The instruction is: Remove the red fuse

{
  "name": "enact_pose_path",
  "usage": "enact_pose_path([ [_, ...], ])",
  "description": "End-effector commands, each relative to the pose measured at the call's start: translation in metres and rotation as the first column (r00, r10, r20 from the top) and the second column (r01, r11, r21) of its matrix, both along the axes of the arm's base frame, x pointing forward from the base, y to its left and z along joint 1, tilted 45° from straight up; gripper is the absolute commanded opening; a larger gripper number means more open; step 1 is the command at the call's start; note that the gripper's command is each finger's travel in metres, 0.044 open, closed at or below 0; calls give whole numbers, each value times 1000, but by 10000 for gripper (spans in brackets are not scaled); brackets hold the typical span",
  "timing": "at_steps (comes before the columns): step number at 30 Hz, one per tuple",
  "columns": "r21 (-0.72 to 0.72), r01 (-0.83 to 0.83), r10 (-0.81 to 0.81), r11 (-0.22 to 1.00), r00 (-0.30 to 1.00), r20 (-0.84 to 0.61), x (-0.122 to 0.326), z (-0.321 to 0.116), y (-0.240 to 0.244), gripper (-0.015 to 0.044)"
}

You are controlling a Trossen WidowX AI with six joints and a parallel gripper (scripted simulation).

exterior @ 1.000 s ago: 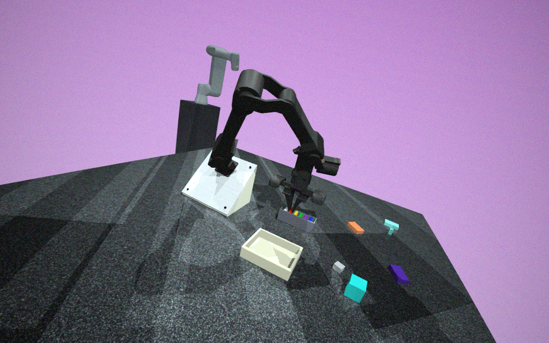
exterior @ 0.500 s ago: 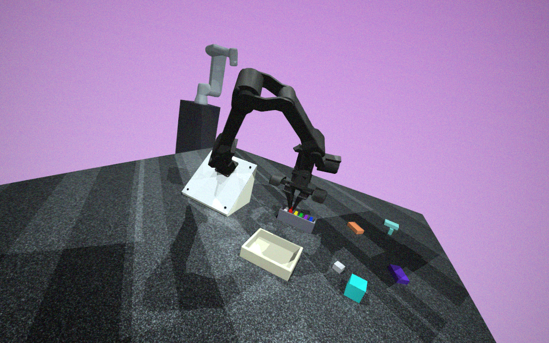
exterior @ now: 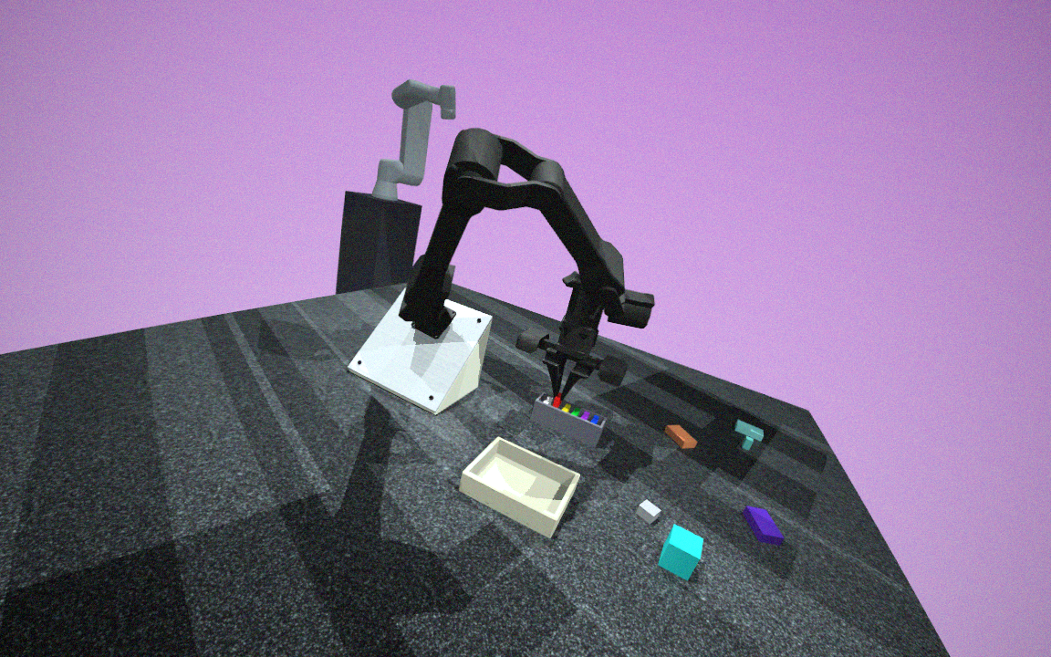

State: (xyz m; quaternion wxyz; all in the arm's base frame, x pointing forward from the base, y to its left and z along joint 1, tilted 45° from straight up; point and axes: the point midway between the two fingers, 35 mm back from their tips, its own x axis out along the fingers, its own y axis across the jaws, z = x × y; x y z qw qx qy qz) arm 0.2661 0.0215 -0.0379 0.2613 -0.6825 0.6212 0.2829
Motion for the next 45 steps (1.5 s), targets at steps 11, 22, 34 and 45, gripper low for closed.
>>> enact_pose_path([
  [11,5,3,-3,1000,1000,4,1,6,6,0],
  [22,4,2,-2,1000,1000,3,0,9,10,0],
  [34,4,2,-2,1000,1000,3,-1,14,14,0],
  [45,4,1,-1,1000,1000,3,-1,20,20,0],
])
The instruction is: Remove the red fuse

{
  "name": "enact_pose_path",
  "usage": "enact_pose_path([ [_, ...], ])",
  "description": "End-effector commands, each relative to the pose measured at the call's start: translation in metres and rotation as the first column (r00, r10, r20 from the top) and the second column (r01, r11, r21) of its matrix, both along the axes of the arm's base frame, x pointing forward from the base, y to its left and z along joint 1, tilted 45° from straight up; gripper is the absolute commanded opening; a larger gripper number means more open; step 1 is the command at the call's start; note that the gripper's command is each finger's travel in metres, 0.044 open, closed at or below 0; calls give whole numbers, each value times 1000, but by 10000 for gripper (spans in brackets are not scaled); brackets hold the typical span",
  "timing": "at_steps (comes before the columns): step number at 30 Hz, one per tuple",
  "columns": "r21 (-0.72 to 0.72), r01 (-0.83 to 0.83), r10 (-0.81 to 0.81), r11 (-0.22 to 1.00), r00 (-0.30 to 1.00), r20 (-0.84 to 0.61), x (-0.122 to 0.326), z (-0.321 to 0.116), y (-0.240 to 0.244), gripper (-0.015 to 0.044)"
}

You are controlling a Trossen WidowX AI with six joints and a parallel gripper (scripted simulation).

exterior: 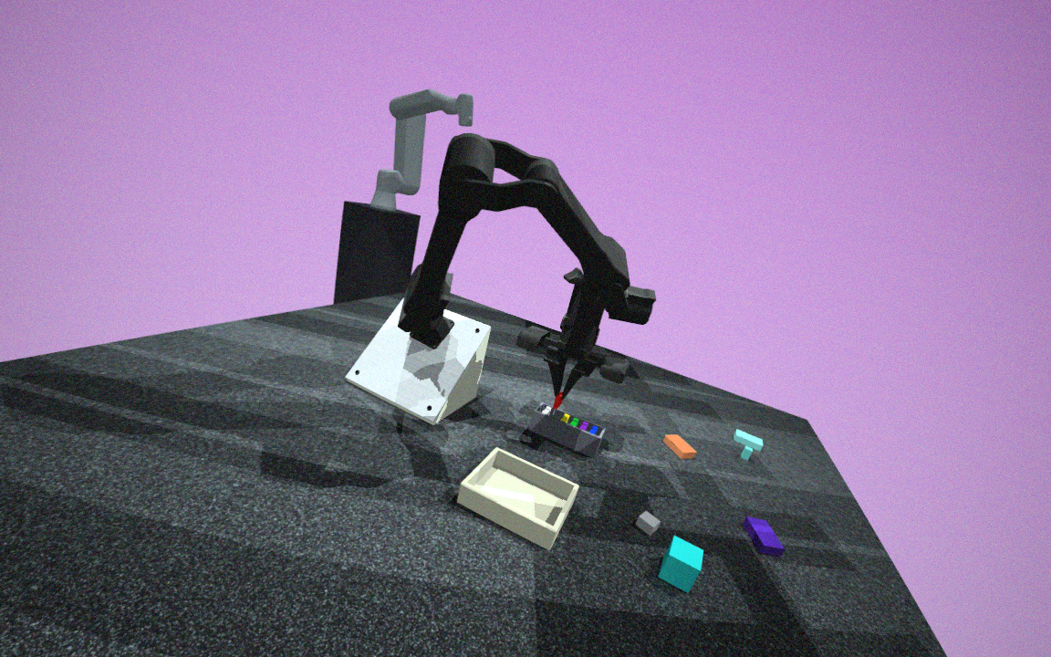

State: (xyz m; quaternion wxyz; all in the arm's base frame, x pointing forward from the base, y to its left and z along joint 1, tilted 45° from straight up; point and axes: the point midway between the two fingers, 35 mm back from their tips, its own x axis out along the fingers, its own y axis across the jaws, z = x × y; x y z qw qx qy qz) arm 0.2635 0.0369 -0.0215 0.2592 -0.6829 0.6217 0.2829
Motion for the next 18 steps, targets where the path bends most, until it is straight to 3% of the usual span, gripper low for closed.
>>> enact_pose_path([
  [1,7,2,-2,1000,1000,5,1,4,6,0],
  [18,16,1,-1,1000,1000,3,8,26,7,0],
])
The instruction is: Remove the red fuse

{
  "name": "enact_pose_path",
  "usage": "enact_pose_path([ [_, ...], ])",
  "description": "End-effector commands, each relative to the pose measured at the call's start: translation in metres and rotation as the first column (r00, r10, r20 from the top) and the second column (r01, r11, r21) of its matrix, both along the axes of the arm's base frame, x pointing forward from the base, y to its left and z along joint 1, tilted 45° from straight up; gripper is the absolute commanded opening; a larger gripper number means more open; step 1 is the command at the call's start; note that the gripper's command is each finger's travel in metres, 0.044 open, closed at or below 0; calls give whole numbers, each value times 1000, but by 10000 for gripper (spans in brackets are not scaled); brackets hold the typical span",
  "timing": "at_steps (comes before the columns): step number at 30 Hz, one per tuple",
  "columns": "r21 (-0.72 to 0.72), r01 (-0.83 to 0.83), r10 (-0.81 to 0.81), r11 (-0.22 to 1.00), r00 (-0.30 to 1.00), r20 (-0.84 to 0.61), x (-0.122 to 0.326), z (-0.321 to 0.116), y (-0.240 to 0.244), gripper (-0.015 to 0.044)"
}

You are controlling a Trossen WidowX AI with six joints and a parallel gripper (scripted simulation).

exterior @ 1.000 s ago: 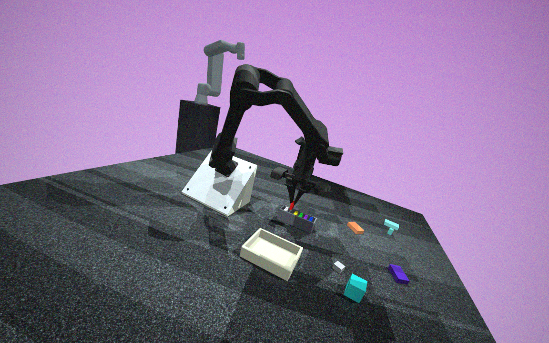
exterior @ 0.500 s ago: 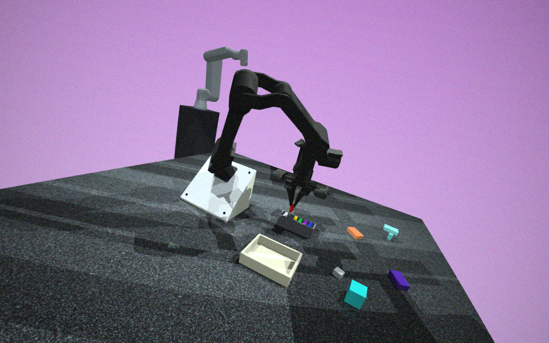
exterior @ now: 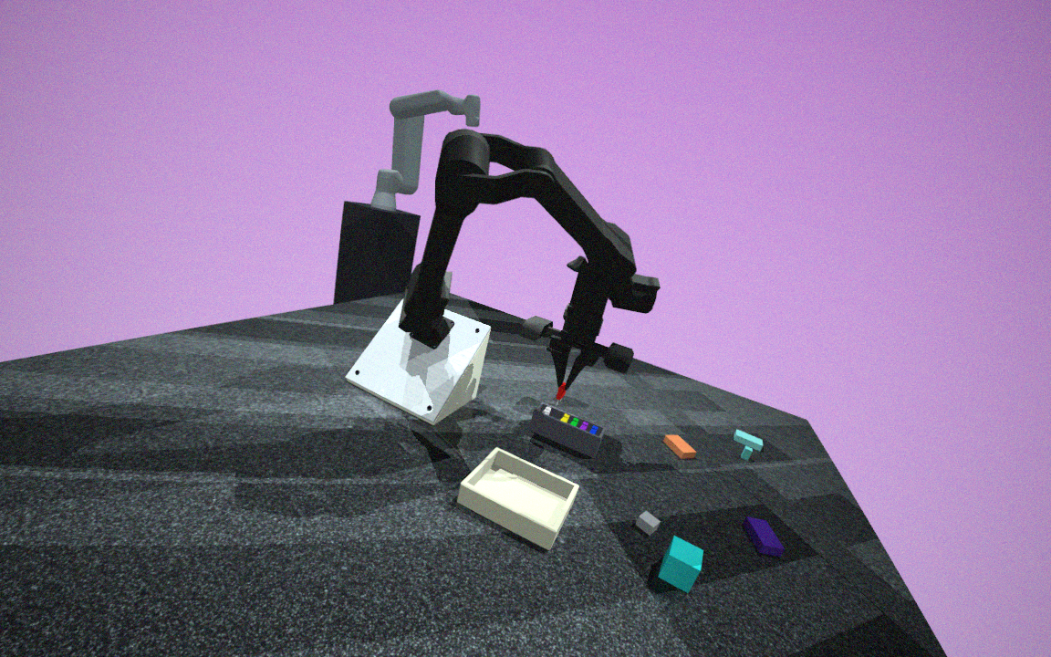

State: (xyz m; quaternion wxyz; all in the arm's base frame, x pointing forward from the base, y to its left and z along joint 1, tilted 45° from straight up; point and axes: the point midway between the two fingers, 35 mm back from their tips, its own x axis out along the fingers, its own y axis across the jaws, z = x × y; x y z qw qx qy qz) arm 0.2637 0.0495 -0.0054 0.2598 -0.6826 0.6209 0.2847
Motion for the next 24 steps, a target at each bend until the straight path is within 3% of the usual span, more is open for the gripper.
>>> enact_pose_path([
  [1,15,2,-2,1000,1000,4,11,14,-9,0],
  [24,4,1,-1,1000,1000,9,38,129,-124,0],
])
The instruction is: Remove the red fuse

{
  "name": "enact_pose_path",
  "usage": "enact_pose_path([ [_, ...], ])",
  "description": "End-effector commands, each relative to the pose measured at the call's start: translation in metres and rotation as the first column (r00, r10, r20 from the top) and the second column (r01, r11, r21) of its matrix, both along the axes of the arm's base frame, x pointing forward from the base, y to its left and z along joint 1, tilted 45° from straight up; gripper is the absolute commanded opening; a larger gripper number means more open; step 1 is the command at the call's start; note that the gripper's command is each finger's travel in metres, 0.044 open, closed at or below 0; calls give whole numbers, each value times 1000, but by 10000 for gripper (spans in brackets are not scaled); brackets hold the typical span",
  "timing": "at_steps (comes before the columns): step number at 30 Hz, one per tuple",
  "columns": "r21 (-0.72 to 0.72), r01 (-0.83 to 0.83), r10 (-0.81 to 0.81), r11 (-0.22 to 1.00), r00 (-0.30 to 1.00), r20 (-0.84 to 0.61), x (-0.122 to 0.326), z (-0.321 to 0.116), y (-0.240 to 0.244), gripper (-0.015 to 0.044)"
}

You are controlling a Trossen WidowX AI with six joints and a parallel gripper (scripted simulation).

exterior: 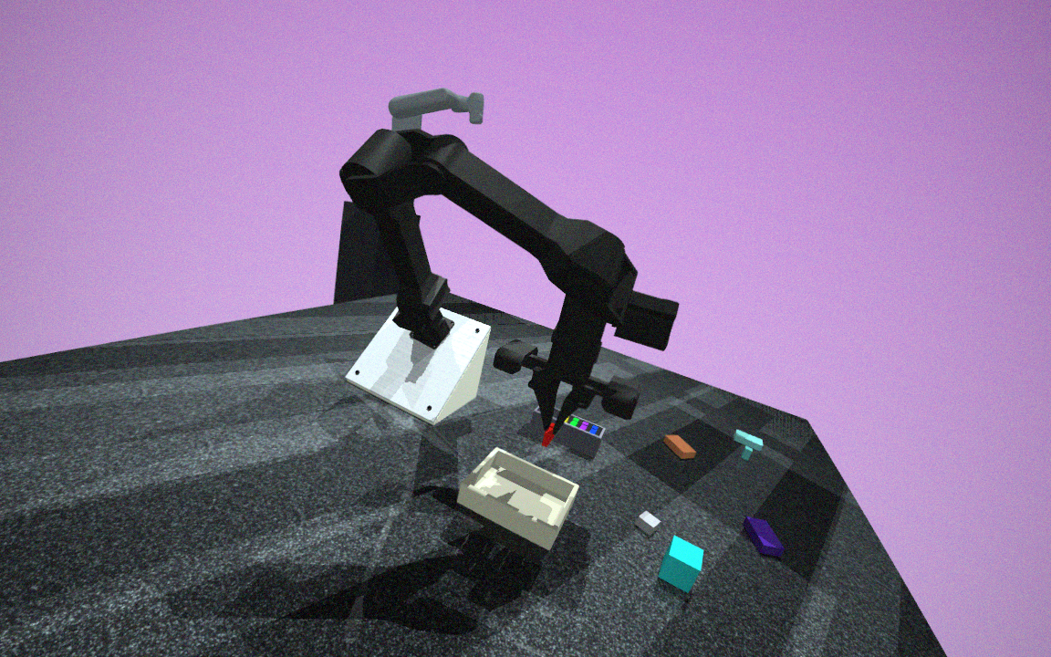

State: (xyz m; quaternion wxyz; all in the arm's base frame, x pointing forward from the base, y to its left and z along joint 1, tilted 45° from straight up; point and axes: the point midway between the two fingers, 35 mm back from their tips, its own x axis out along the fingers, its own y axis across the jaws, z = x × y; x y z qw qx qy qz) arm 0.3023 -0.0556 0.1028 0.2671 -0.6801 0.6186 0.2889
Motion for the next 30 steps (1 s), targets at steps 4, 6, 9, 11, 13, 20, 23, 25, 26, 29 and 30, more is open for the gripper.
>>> enact_pose_path([
  [4,-24,2,-2,1000,1000,6,-3,34,-32,0],
  [6,-24,2,-2,1000,1000,6,-3,34,-32,0],
  [9,-24,2,-2,1000,1000,6,-3,33,-32,0],
  [11,-24,2,-2,1000,1000,6,-3,32,-34,0],
  [13,-23,2,-2,1000,1000,6,-3,30,-36,0],
  [20,-23,2,-2,1000,1000,6,-2,22,-44,0],
  [23,-24,2,-2,1000,1000,6,-1,18,-47,0],
  [25,-24,2,-2,1000,1000,6,-1,16,-49,0],
  [26,-24,2,-2,1000,1000,6,-1,15,-51,0],
  [29,-24,2,-2,1000,1000,6,-1,12,-54,0],
  [30,-25,2,-2,1000,1000,6,-1,11,-55,0],
])
